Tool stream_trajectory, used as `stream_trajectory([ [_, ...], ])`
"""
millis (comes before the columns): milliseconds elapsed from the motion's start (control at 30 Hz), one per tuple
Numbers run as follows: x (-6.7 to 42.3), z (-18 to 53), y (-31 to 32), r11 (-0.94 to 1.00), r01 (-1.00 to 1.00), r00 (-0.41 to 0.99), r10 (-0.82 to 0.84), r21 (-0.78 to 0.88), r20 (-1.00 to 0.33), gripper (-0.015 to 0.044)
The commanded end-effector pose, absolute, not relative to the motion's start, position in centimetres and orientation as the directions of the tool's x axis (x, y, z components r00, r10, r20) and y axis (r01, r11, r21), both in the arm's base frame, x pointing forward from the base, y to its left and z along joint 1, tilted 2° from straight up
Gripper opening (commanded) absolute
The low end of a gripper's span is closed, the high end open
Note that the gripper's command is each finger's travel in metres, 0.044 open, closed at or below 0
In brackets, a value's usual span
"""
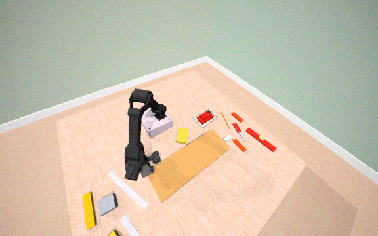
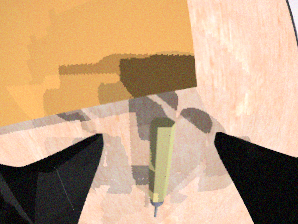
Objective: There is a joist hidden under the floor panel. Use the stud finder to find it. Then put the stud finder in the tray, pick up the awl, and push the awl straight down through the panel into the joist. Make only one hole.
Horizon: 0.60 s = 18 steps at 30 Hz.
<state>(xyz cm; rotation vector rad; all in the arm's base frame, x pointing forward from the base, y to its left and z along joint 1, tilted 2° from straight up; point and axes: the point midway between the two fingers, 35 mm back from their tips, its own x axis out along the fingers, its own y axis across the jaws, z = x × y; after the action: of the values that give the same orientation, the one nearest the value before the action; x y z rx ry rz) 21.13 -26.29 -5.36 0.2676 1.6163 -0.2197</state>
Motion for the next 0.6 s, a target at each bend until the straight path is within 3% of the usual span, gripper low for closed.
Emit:
stream_trajectory([
  [0,21.07,-5.56,-26.21,0.951,0.308,-0.056,0.040,0.020,-0.998,0.0361],
  [367,21.07,-5.56,-26.21,0.951,0.308,-0.056,0.040,0.020,-0.998,0.0072],
  [567,21.07,-5.56,-26.21,0.951,0.308,-0.056,0.040,0.020,-0.998,0.0032],
])
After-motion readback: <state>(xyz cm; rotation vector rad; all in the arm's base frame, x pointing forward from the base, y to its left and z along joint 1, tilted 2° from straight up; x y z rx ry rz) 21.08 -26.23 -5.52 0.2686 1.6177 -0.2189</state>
